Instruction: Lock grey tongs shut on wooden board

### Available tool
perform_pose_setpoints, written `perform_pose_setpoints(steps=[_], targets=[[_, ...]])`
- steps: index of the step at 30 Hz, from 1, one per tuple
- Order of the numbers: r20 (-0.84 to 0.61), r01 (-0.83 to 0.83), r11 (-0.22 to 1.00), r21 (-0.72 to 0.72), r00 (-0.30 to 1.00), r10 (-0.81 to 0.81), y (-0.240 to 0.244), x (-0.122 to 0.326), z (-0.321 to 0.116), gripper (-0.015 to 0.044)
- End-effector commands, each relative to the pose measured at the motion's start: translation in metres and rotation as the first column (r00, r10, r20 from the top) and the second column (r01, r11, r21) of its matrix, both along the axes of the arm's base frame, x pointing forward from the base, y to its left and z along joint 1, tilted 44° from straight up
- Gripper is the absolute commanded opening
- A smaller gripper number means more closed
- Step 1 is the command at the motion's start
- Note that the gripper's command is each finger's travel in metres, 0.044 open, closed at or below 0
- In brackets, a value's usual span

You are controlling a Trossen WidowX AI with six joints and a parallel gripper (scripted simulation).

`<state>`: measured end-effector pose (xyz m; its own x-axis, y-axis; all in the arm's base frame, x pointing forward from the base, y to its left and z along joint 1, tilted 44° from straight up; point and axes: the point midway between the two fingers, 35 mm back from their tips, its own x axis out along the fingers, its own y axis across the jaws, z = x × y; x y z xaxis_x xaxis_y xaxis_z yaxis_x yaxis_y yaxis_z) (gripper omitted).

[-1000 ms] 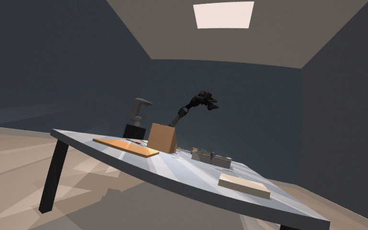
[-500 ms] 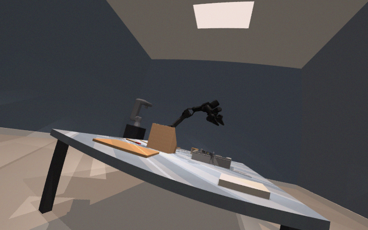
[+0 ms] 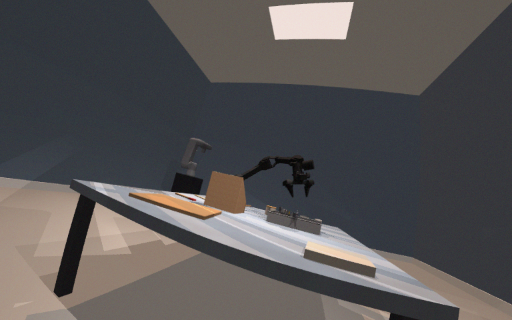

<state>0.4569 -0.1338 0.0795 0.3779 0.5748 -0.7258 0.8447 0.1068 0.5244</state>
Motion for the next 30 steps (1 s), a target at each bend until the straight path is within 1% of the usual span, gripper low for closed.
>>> perform_pose_setpoints(steps=[1,21,30], targets=[[-0.346,0.016,0.991,0.133,0.938,0.032,0.0623,-0.0136,-0.0093,0.0440],[-0.346,0.016,0.991,0.133,0.938,0.032,0.0627,-0.0113,-0.0089,0.0440],[-0.346,0.016,0.991,0.132,0.938,0.031,0.0701,-0.0084,-0.0177,0.0440]])
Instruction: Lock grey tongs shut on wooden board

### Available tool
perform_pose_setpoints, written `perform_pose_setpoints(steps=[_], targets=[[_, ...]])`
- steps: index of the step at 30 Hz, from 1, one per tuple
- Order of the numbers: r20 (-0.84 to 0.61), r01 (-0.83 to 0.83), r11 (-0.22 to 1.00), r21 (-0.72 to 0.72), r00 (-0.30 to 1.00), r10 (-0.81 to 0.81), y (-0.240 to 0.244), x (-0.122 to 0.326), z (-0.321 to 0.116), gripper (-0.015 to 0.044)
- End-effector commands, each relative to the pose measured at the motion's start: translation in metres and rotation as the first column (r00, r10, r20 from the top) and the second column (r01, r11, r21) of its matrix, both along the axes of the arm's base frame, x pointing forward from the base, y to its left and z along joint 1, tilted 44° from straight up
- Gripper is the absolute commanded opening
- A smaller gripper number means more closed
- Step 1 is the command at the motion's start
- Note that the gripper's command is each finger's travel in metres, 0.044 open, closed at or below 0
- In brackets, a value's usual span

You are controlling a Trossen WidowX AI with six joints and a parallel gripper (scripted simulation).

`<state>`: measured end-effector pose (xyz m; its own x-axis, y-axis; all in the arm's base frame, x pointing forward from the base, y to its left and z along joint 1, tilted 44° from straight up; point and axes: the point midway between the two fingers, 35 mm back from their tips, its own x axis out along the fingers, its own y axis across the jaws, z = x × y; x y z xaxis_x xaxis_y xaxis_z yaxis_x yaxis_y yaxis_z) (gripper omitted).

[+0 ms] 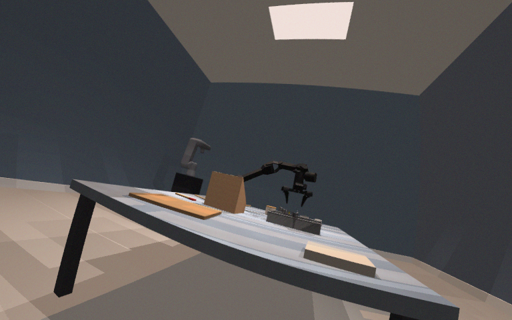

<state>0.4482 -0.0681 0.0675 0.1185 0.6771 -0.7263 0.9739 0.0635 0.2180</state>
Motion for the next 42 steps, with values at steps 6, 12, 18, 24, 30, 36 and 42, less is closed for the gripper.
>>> perform_pose_setpoints(steps=[6,12,18,24,30,36,42], targets=[[-0.009,0.000,1.000,-0.003,1.000,0.000,0.011,0.002,-0.013,0.0440],[-0.008,0.000,1.000,-0.003,1.000,0.000,0.017,0.004,-0.020,0.0440],[-0.008,0.000,1.000,-0.003,1.000,0.000,0.023,0.006,-0.027,0.0440],[-0.008,0.000,1.000,-0.002,1.000,0.000,0.030,0.007,-0.035,0.0440],[-0.008,0.000,1.000,-0.002,1.000,0.000,0.036,0.008,-0.042,0.0440],[-0.008,0.000,1.000,-0.001,1.000,0.000,0.043,0.008,-0.049,0.0440],[-0.008,0.000,1.000,0.000,1.000,0.000,0.050,0.009,-0.056,0.0440]])
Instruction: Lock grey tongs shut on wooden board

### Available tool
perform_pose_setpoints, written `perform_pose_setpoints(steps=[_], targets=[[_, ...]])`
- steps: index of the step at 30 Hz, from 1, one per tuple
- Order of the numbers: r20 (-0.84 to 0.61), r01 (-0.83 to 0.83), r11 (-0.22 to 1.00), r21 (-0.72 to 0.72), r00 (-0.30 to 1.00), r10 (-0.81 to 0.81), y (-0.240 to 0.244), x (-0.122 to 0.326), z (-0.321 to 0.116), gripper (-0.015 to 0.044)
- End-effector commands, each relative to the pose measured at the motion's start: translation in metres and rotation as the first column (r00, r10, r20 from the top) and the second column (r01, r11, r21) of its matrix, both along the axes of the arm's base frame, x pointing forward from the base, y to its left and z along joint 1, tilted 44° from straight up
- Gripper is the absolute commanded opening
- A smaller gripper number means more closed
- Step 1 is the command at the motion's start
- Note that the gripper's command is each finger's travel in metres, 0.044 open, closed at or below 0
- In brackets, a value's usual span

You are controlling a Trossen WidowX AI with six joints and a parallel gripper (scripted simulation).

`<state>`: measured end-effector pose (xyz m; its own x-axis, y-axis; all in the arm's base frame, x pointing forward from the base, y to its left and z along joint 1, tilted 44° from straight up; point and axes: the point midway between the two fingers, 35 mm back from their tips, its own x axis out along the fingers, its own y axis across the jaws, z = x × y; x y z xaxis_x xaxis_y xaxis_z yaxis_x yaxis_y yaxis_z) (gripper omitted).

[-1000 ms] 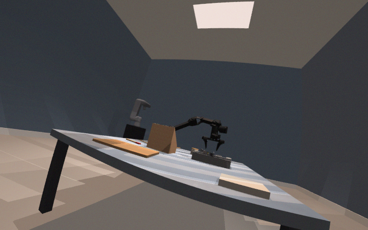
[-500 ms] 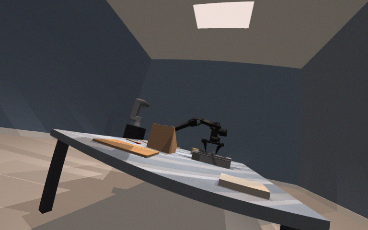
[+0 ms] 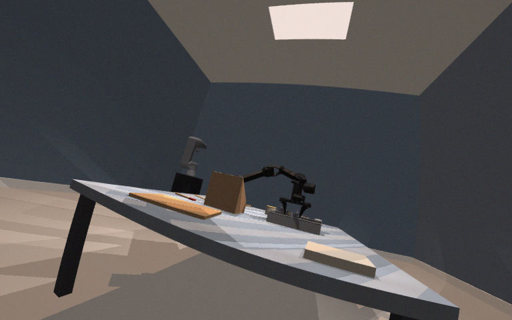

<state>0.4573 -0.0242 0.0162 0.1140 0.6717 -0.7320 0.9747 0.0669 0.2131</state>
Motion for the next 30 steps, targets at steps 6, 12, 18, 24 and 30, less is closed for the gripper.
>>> perform_pose_setpoints(steps=[6,12,18,24,30], targets=[[-0.003,0.001,1.000,0.009,1.000,-0.001,0.013,0.000,-0.011,0.0440],[-0.003,0.001,1.000,0.010,1.000,-0.001,0.019,-0.001,-0.018,0.0440],[-0.001,-0.001,1.000,0.003,1.000,0.001,0.017,0.000,-0.016,0.0361],[-0.001,-0.001,1.000,0.003,1.000,0.001,0.017,0.000,-0.016,0.0321],[-0.001,-0.001,1.000,0.003,1.000,0.001,0.017,0.000,-0.016,0.0281]])
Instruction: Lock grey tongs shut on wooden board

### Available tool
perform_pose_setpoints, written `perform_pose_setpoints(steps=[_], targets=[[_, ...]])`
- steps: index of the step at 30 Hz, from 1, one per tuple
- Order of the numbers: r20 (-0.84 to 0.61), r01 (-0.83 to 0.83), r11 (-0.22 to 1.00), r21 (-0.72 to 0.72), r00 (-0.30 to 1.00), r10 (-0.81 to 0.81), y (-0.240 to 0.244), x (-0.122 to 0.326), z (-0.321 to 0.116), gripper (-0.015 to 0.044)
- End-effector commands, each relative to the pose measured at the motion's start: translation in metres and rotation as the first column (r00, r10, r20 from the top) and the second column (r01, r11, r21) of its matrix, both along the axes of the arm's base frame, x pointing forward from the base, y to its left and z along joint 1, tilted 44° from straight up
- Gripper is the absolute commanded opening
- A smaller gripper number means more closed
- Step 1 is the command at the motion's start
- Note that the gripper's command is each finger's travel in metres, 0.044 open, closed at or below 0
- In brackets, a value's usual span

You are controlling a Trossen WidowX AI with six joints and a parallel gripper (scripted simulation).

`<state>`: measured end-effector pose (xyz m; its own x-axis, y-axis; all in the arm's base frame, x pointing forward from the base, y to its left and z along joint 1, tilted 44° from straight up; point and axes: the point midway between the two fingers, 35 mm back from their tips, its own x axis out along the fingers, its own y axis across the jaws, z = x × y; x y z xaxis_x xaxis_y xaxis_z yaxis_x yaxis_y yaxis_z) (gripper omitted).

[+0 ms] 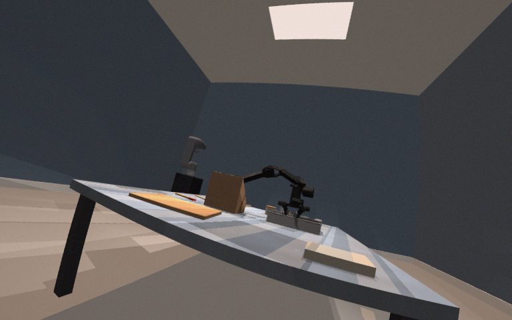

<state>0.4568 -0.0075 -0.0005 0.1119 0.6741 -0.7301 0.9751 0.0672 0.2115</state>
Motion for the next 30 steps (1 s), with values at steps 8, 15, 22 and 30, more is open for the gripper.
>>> perform_pose_setpoints(steps=[8,15,22,30], targets=[[0.001,0.000,1.000,0.000,1.000,0.000,-0.0001,0.0003,0.0004,0.0228],[0.001,0.000,1.000,0.000,1.000,0.000,-0.0001,0.0003,0.0004,0.0181],[0.001,0.000,1.000,0.000,1.000,0.000,-0.0001,0.0003,0.0004,0.0135],[0.001,0.000,1.000,0.000,1.000,0.000,-0.0001,0.0003,0.0004,0.0081]])
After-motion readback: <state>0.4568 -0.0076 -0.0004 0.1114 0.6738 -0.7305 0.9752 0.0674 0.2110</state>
